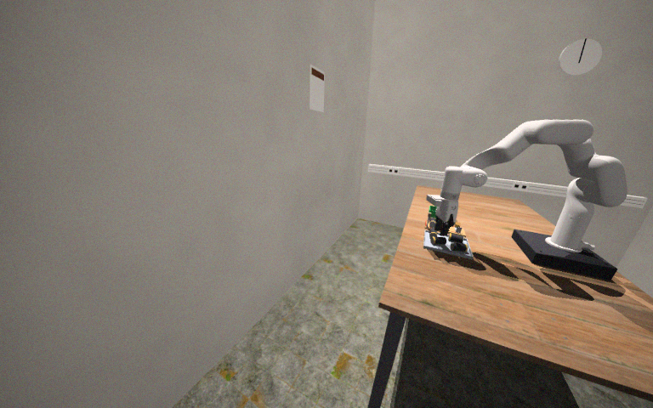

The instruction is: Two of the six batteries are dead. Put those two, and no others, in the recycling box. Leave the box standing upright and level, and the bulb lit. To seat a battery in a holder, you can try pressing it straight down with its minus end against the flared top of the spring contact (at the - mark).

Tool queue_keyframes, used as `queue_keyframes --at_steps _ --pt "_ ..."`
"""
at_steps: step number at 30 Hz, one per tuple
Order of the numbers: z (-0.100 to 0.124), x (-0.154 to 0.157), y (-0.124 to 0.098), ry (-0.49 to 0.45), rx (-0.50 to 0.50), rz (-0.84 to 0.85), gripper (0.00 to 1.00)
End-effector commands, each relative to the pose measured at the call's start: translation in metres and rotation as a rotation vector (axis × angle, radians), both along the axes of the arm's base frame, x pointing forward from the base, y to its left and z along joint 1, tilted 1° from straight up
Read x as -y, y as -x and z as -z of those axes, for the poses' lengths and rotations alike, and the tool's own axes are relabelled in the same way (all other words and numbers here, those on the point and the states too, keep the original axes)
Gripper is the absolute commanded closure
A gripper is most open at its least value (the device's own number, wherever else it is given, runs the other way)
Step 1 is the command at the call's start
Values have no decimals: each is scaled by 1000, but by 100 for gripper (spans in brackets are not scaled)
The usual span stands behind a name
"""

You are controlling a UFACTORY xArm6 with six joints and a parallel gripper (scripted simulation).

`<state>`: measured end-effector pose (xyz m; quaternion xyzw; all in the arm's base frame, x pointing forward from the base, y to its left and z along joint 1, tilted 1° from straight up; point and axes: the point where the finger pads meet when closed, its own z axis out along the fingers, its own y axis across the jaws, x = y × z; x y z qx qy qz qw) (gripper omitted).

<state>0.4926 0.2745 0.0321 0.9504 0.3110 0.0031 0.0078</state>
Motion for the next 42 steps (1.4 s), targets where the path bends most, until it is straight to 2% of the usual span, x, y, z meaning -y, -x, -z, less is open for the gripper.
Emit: queue_keyframes --at_steps 1,16,21,27,42 --pt "-2 -1 -2 -3 5 0 49" --pt "-1 -1 -2 -3 5 0 49" --pt "6 -1 -2 -3 5 0 49" --pt "30 -1 -2 -3 5 0 49" --pt "42 -1 -3 -3 5 0 49"
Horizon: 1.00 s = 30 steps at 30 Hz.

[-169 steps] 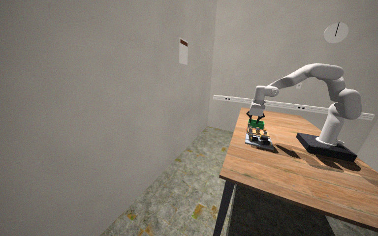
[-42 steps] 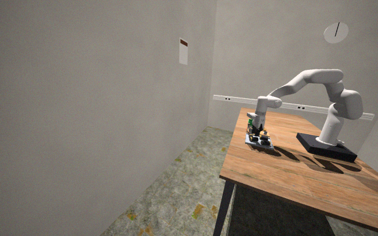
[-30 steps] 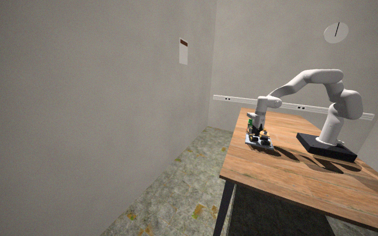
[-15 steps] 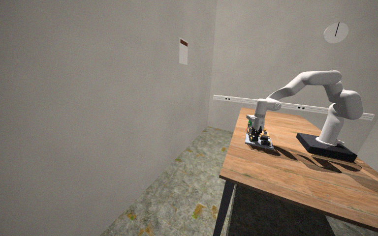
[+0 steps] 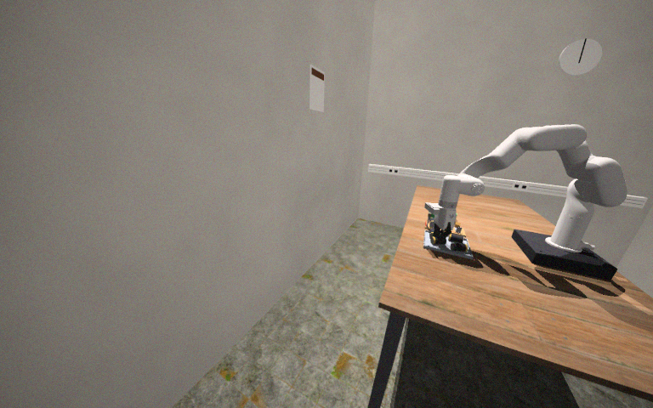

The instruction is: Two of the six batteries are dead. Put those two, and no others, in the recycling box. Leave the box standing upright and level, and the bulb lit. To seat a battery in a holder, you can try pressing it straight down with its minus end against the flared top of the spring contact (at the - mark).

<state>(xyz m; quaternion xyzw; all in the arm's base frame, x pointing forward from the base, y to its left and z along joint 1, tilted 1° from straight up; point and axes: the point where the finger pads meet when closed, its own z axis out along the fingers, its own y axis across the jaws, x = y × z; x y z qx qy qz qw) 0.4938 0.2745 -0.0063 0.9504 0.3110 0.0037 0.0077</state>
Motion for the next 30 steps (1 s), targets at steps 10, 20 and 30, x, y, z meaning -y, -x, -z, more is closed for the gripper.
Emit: queue_keyframes --at_steps 10,20,30 --pt "4 -1 -1 -2 4 0 72" --pt "4 -1 -1 -2 4 0 72" --pt "4 -1 -1 -2 4 0 72"
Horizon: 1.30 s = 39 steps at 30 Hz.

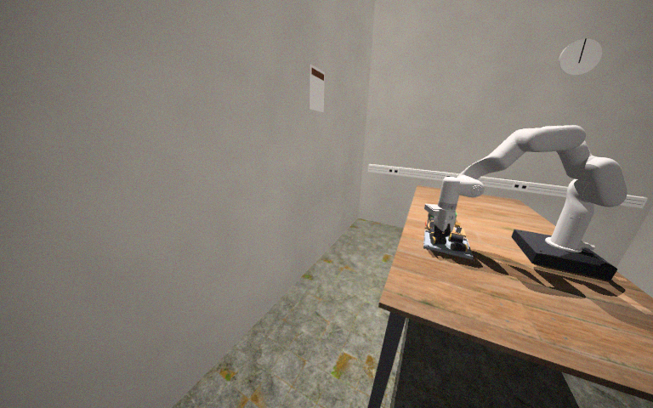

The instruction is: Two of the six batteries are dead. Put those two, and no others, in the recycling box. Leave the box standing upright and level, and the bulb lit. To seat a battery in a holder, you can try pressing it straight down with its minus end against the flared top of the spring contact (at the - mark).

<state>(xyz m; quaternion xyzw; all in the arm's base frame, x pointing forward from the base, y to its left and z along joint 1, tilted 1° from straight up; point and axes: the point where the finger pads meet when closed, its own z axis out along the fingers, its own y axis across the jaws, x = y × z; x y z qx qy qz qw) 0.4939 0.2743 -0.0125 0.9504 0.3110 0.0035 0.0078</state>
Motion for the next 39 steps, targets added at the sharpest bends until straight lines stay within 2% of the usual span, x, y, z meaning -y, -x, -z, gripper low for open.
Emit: queue_keyframes --at_steps 1,17,25,35,37,39 --pt "-2 -1 -1 -2 4 0 72" --pt "-9 -1 -1 -2 4 0 72" --pt "-43 -1 -1 -2 4 0 72" --pt "-48 -1 -1 -2 4 0 72" --pt "-60 -1 0 -2 4 0 72" --pt "-87 -2 0 -2 4 0 72"
